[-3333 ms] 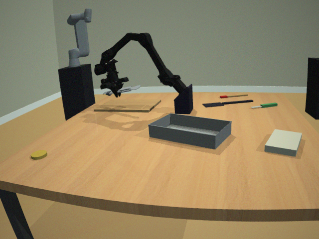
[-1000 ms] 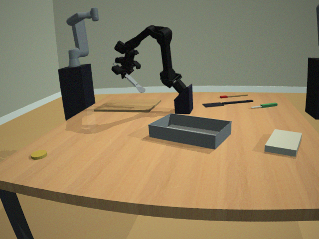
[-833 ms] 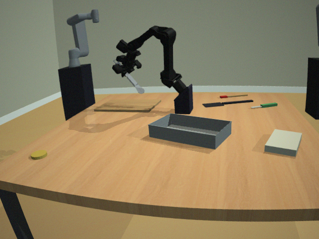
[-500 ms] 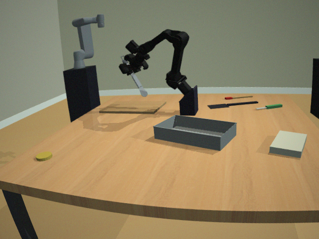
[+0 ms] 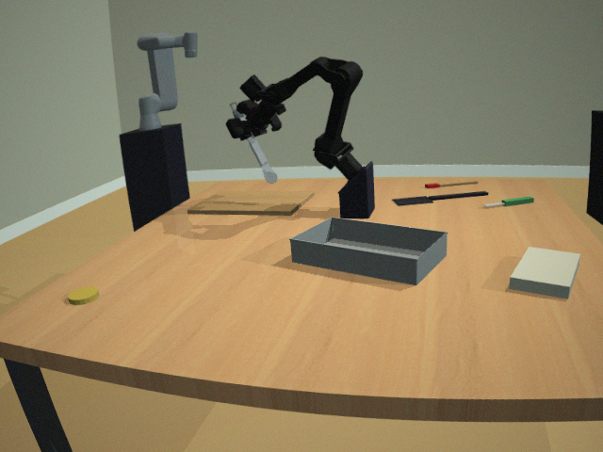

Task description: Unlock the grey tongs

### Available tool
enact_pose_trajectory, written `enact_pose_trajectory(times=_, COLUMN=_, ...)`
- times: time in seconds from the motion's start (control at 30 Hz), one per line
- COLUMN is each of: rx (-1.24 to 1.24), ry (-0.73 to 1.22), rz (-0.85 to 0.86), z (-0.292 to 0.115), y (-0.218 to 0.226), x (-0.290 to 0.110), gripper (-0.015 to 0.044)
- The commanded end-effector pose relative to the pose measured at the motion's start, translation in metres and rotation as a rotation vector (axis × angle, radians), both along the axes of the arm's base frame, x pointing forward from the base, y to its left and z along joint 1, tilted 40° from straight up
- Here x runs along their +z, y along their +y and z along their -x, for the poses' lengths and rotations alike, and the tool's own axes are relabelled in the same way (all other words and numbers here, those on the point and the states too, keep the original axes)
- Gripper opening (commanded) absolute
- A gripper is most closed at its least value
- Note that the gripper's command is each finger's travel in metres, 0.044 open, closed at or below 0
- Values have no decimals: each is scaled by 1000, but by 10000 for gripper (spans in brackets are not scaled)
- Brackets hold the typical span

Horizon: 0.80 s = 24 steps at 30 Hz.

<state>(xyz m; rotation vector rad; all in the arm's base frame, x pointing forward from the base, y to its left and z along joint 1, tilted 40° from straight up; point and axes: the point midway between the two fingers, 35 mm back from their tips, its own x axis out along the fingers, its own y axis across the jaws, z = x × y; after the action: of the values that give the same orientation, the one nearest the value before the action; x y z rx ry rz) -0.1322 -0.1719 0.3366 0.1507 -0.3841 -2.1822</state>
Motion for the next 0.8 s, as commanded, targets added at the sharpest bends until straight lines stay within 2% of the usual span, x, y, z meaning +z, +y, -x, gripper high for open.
enact_pose_trajectory(times=0.0, rx=-5, ry=0, rz=8, z=0, y=1, x=1, gripper=-150)
enact_pose_trajectory(times=0.77, rx=-2, ry=-6, rz=-8, z=1, y=-1, x=1, gripper=-150)
